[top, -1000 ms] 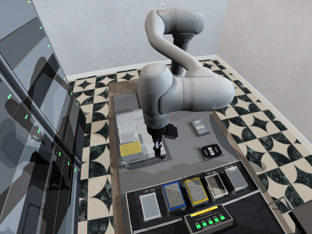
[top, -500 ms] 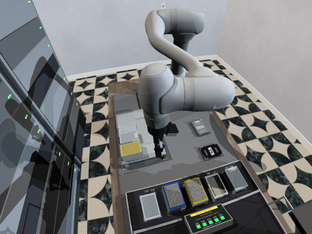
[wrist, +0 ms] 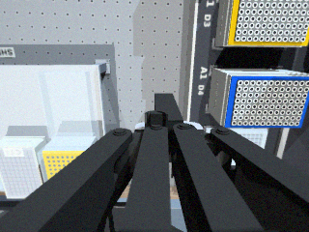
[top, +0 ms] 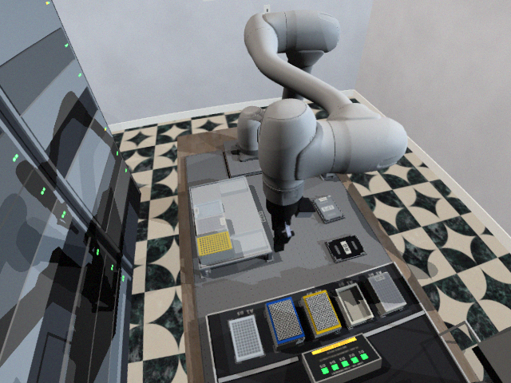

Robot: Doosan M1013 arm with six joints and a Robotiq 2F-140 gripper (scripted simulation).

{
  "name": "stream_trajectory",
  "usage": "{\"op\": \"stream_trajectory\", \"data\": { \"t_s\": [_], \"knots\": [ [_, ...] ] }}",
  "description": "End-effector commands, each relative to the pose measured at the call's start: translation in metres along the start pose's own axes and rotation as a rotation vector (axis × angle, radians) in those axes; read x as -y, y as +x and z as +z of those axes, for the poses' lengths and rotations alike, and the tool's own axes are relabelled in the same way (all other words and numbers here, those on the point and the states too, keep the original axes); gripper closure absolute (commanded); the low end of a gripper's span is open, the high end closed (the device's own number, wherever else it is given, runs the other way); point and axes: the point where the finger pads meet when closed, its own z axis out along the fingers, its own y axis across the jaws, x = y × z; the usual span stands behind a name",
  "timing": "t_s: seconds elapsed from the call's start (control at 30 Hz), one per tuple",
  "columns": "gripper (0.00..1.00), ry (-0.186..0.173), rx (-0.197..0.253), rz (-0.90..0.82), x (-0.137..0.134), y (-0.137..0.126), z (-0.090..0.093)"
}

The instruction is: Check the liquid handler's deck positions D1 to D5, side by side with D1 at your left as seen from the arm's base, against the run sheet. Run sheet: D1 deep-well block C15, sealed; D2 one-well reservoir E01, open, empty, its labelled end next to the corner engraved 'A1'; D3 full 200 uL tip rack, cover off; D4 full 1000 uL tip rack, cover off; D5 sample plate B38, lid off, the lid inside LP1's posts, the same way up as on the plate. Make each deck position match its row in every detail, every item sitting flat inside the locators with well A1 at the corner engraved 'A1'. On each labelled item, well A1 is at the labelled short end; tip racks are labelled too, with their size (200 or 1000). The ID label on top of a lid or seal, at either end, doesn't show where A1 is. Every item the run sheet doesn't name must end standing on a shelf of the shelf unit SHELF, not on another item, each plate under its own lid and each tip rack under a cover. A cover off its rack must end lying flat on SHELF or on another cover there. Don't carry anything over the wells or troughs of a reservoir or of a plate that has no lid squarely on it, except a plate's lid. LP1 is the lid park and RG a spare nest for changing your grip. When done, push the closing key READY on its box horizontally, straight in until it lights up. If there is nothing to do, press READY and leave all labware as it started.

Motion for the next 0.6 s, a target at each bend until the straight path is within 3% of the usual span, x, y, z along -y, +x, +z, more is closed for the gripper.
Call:
{"op": "stream_trajectory", "data": {
  "t_s": [0.0, 0.3, 0.57],
  "knots": [
    [0.90, -0.002, 0.000, 0.000, -0.001, 0.023, -0.001],
    [0.90, -0.002, 0.000, 0.000, -0.001, 0.036, -0.001],
    [0.90, -0.002, 0.000, -0.002, -0.003, 0.076, -0.001]
  ]
}}
